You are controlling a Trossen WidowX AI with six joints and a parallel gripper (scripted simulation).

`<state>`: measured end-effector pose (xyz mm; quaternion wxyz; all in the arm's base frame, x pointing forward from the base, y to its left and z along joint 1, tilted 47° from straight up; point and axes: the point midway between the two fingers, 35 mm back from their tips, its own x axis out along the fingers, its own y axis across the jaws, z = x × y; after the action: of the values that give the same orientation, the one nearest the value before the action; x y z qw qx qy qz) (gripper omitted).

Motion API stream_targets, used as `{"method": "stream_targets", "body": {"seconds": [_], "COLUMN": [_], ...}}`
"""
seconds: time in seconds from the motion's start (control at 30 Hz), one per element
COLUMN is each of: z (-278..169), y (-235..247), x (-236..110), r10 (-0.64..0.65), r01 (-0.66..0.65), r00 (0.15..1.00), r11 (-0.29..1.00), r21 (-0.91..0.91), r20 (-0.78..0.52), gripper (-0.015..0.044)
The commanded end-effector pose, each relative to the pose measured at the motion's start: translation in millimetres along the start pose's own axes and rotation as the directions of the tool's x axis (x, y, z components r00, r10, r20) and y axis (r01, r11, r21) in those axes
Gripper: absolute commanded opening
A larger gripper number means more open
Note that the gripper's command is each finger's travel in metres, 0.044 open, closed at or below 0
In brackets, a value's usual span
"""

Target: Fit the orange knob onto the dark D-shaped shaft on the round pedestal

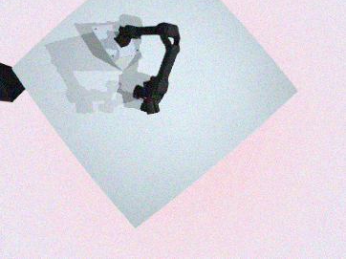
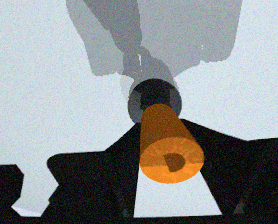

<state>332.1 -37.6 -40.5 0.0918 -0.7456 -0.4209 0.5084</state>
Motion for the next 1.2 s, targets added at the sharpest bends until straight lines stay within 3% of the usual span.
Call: {"method": "stream_targets", "body": {"seconds": [0.0,1.17], "z": [1.1,0.7], "y": [-0.5,-1.2], "x": [-0.9,2.2], "r10": [0.003,0.003], "r01": [-0.003,-0.003], "r00": [1.0,1.0], "r11": [1.0,1.0], "r21": [0.002,0.002], "r20": [0.0,0.0], "gripper": [0.0,0.0]}}
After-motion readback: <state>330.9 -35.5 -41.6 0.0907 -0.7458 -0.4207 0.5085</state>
